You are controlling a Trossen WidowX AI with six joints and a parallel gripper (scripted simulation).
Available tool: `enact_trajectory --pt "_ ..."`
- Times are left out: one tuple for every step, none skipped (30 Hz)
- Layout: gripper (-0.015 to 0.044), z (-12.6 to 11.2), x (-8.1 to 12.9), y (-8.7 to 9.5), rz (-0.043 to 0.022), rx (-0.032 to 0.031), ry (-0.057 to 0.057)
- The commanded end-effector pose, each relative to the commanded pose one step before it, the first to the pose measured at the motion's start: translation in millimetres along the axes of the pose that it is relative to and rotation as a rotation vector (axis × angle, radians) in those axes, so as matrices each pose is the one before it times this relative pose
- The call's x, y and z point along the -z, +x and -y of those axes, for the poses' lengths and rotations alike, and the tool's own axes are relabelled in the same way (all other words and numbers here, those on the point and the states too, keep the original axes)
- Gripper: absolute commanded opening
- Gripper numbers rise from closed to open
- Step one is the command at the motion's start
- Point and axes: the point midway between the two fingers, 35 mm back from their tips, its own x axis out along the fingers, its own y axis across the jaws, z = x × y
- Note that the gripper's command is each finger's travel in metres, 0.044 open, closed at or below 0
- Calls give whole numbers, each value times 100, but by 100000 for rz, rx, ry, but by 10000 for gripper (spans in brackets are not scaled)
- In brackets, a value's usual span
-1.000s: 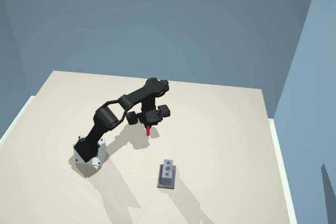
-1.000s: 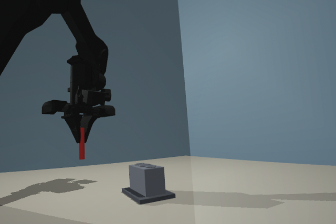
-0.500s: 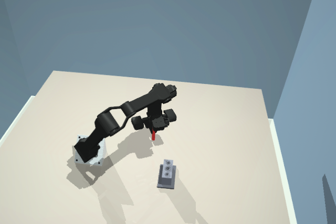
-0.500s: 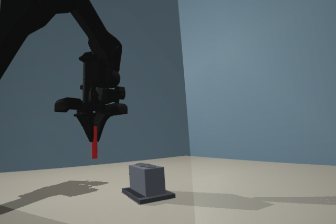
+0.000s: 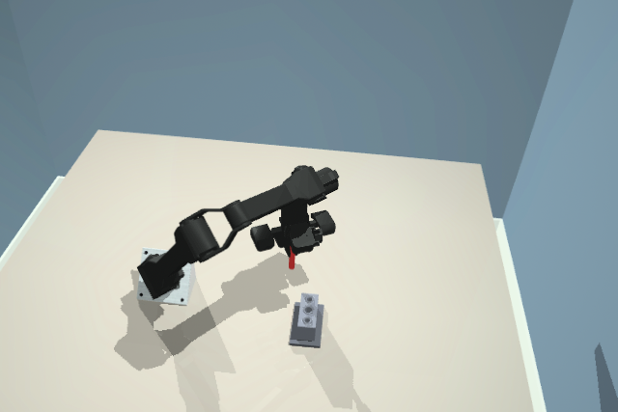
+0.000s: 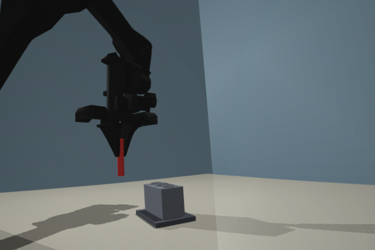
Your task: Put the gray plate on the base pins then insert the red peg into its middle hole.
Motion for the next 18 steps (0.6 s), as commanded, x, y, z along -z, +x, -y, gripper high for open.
enact_trajectory --pt "0 -265 -1754 -499 -94 -1709 745" --pt "0 -19 -309 -2 21 -12 22" --pt "0 -15 -311 -1 24 -10 23" --pt "0 -13 -312 0 27 -7 24" --pt "0 -10 -312 0 30 -5 25" --pt "0 -7 -313 1 33 -2 26" --pt "0 -4 -314 2 37 0 27" --pt "0 -1 -315 3 40 3 28" --pt "0 2 -315 4 43 6 29" --pt "0 5 -316 5 46 8 30" --pt "0 8 -316 6 49 11 31" --pt "0 11 -317 7 52 14 32" --pt "0 11 -304 9 47 13 34" --pt "0 14 -304 10 50 16 35" --pt "0 17 -305 11 52 19 36" --pt "0 19 -305 11 55 21 37" --pt "0 22 -306 12 58 24 38" --pt "0 25 -306 13 60 27 38"
